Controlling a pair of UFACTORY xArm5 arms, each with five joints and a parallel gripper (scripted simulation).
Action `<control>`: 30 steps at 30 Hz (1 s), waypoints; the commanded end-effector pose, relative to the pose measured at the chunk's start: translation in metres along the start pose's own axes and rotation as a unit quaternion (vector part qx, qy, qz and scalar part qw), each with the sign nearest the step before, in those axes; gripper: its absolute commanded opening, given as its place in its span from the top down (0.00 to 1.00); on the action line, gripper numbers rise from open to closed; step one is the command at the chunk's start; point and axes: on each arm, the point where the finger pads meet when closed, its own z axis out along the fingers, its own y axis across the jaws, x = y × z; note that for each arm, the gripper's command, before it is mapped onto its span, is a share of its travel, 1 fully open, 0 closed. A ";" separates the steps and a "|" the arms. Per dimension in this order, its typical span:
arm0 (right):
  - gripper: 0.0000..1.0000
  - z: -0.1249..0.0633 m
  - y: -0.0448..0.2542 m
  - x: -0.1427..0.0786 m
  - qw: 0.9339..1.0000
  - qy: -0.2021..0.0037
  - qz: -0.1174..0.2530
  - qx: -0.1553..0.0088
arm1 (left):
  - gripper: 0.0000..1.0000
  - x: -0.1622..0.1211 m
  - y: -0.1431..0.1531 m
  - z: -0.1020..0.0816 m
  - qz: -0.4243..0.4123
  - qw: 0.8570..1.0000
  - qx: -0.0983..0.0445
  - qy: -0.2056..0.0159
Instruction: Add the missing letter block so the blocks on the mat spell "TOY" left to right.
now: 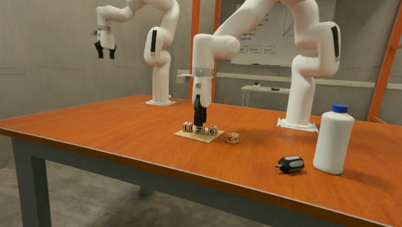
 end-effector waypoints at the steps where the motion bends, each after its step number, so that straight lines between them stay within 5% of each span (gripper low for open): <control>1: 0.00 -0.002 0.000 0.001 1.000 0.002 0.000 0.000 | 0.52 0.001 -0.001 -0.025 0.000 1.000 0.001 0.001; 16: 0.00 -0.002 0.000 0.001 1.000 0.002 0.000 0.000 | 0.52 0.001 -0.001 -0.058 0.000 1.000 0.001 0.001; 17: 0.00 -0.002 0.000 0.001 1.000 0.002 0.000 0.000 | 0.00 0.001 -0.001 -0.058 0.000 1.000 0.001 0.001; 30: 0.00 -0.002 0.000 0.001 1.000 0.002 0.000 0.000 | 0.00 0.001 -0.001 -0.058 0.000 1.000 0.001 0.001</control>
